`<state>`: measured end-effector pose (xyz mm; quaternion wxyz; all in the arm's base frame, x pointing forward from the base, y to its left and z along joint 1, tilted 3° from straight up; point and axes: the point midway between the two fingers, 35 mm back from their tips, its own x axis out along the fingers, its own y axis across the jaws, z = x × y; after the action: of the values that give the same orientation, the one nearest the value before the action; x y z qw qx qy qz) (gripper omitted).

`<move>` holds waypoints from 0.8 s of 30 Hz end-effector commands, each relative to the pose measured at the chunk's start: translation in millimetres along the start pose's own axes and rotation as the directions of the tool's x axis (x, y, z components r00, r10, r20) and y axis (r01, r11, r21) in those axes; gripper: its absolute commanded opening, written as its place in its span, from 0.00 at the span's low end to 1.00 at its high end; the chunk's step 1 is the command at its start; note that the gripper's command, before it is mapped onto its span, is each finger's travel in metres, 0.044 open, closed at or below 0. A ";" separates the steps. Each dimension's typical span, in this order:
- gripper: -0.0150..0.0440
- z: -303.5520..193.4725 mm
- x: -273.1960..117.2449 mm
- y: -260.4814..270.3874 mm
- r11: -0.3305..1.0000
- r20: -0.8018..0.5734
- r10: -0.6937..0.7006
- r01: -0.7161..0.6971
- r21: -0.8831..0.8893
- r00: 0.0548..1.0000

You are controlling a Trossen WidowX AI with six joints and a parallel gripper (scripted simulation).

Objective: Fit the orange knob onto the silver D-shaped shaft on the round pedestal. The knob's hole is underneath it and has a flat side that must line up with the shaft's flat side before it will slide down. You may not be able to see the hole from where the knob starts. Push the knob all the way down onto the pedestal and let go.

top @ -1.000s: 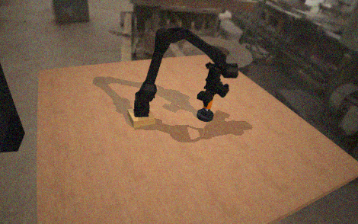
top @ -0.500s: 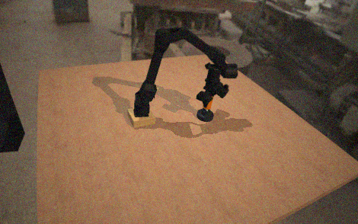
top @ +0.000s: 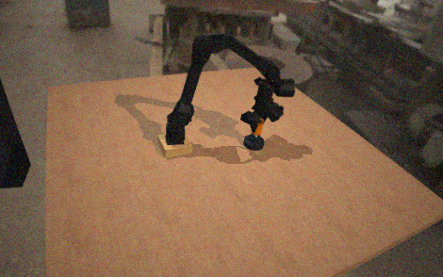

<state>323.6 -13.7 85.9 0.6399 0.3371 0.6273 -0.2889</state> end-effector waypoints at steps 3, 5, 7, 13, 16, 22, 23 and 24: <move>0.25 4.7 -4.8 5.9 0.999 0.011 0.010 -0.010 0.049 1.000; 0.25 5.0 -4.8 6.4 0.999 0.011 0.010 -0.010 0.049 1.000; 0.25 4.9 -0.7 6.2 0.999 0.011 0.010 -0.010 0.049 1.000; 0.25 5.3 1.3 6.8 0.999 0.011 0.010 -0.011 0.049 1.000; 0.25 5.3 1.3 6.8 0.999 0.011 0.010 -0.011 0.049 1.000; 0.25 5.3 0.6 6.8 0.999 0.011 0.010 -0.011 0.049 1.000; 0.25 5.2 -0.6 6.6 0.999 0.011 0.010 -0.010 0.049 1.000; 0.25 5.0 -1.1 6.4 0.999 0.011 0.010 -0.010 0.049 1.000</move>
<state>329.7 -13.5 84.3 0.6336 0.3520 0.6191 -0.3022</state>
